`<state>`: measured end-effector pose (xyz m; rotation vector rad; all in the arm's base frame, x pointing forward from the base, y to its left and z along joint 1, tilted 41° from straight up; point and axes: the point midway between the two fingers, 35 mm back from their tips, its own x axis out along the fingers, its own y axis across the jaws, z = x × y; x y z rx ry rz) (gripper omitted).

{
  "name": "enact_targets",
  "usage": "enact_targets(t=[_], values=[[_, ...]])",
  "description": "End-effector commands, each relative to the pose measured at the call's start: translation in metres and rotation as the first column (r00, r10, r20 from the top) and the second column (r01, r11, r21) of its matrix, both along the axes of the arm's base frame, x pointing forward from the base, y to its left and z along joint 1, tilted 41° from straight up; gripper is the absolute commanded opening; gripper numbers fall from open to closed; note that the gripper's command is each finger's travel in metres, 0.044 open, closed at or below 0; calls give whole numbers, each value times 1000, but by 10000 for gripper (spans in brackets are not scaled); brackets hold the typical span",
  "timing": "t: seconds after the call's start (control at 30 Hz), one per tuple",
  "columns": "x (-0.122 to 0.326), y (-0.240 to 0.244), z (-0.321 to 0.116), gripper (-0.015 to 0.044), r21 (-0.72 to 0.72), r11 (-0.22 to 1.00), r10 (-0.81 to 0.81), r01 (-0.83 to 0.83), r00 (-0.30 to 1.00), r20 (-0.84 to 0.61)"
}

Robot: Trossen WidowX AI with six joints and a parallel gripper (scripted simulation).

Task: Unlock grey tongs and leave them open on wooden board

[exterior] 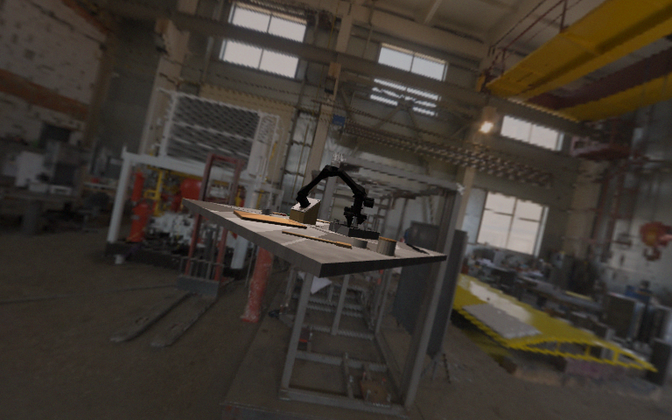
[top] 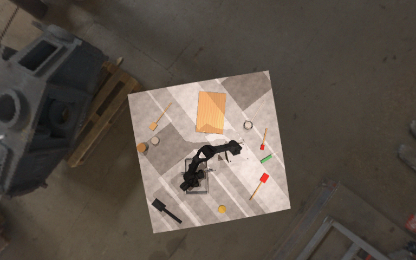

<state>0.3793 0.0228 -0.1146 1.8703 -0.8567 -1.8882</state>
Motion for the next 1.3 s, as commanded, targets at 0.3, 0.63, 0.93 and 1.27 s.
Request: enact_targets(t=[0.3, 0.63, 0.93, 1.27], values=[[-7, -16, -17, 440, -11, 1000, 1, -1, 1000, -18], [-5, -13, -15, 335, -4, 1000, -3, 3, 1000, -7], [-5, -13, -15, 138, -4, 1000, -3, 3, 1000, -7], [-5, -13, -15, 71, -4, 1000, -3, 3, 1000, -7]])
